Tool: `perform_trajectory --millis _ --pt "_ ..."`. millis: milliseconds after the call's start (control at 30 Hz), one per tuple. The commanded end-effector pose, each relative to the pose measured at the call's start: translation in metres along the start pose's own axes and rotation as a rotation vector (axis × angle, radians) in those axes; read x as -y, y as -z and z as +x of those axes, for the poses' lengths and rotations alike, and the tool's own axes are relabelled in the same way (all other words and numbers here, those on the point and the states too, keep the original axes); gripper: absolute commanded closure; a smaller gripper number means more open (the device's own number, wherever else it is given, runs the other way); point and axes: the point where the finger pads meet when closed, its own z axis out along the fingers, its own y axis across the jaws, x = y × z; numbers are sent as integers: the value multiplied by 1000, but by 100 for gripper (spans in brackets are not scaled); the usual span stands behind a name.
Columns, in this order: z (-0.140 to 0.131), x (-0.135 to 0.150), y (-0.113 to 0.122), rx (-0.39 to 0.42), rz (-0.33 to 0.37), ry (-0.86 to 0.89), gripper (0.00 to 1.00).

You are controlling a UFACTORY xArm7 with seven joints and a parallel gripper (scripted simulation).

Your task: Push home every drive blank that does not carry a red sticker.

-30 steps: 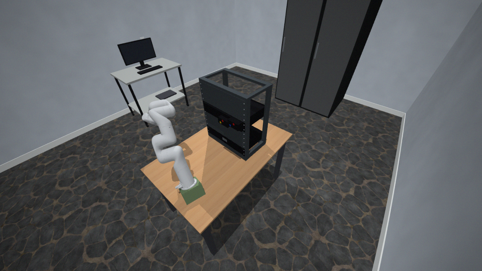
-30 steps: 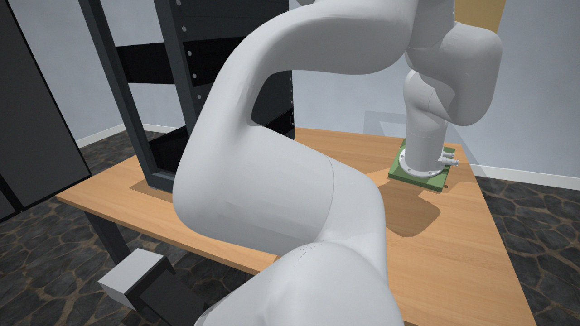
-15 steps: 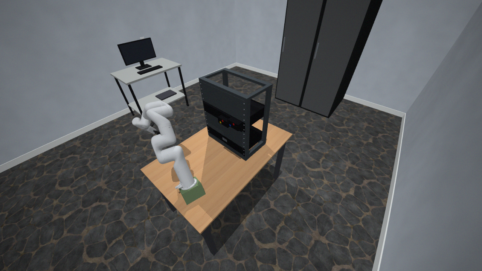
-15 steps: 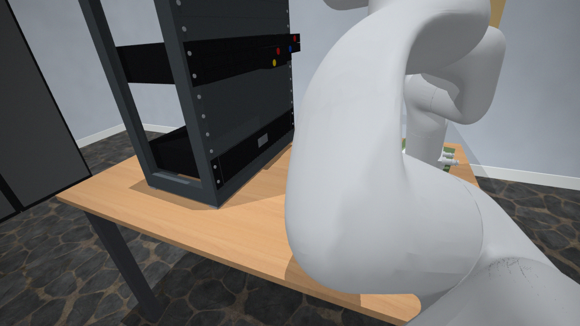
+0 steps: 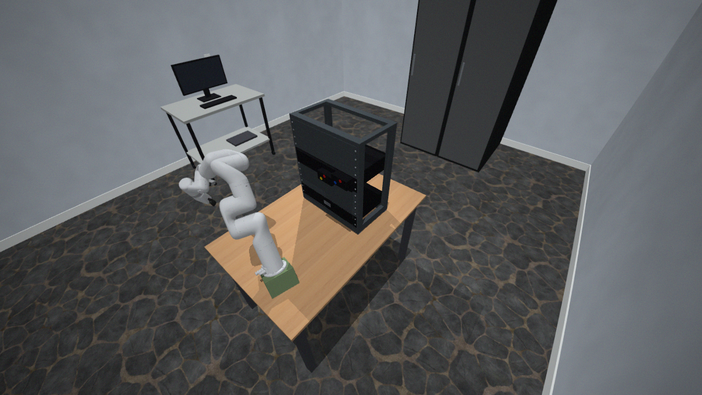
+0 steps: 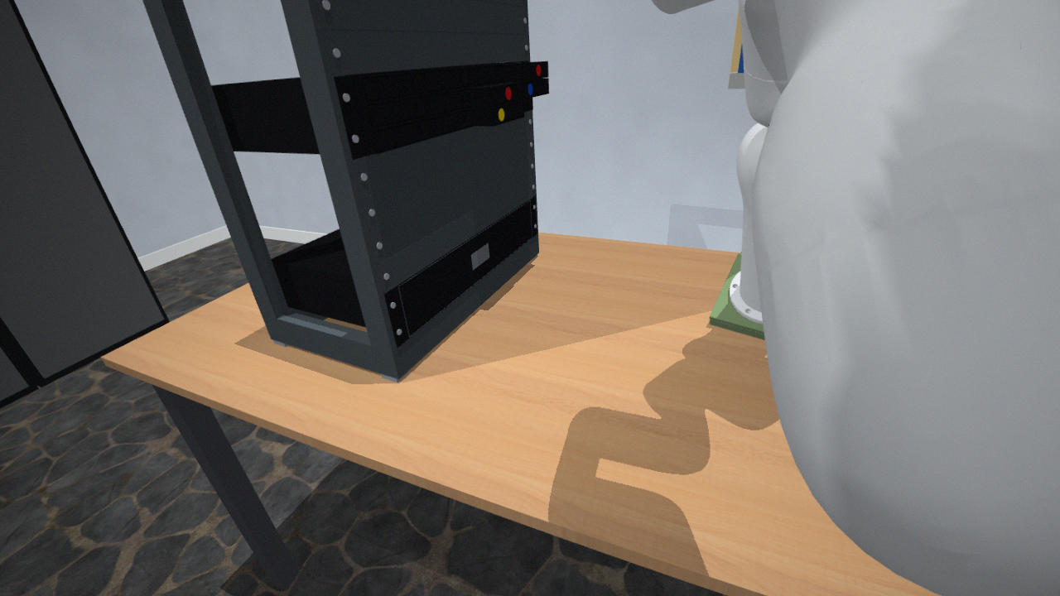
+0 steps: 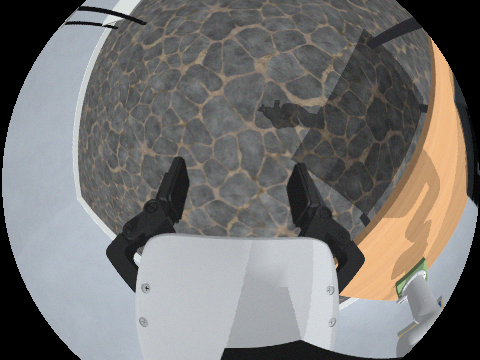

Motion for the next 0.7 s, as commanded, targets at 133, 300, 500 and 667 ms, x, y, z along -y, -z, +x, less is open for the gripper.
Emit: perform_trajectory --millis 133,300,500,667 --pt "-58 29 30 79 109 87 0" --pt "-99 42 53 135 178 146 0" --pt "-139 52 78 191 246 206 0" --pt "-178 58 105 247 312 265 0"
